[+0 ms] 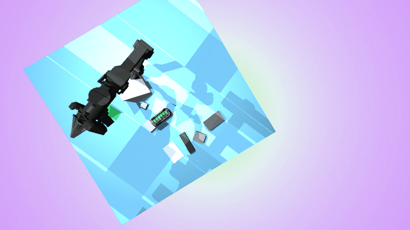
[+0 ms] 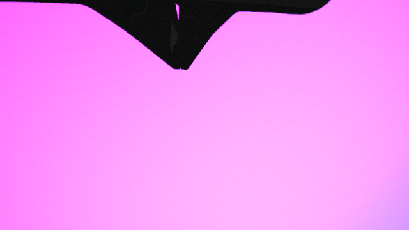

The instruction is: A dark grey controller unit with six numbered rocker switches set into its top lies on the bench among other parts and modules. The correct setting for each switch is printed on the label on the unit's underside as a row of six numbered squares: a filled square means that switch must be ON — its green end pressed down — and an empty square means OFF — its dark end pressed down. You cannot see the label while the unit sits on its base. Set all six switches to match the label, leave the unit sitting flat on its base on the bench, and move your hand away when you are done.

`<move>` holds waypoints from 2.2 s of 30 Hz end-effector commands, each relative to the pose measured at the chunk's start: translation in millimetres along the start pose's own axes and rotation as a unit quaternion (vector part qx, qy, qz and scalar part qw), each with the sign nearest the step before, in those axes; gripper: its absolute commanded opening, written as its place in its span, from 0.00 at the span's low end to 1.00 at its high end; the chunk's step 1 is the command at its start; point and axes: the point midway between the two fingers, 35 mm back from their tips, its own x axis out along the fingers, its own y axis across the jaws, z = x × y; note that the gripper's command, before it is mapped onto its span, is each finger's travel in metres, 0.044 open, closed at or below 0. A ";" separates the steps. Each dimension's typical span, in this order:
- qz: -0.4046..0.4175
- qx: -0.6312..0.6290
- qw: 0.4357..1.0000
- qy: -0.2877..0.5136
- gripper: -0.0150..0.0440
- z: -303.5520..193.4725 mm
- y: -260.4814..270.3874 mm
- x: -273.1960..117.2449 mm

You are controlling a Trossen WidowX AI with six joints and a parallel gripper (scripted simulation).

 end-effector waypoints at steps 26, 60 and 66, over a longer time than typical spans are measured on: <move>0.328 -0.124 0.729 -0.588 0.25 445.7 67.4 -130.6; 0.361 -0.083 0.655 -0.659 0.25 470.0 130.6 -152.3; 0.311 -0.047 0.668 -0.674 0.25 454.5 158.8 -136.2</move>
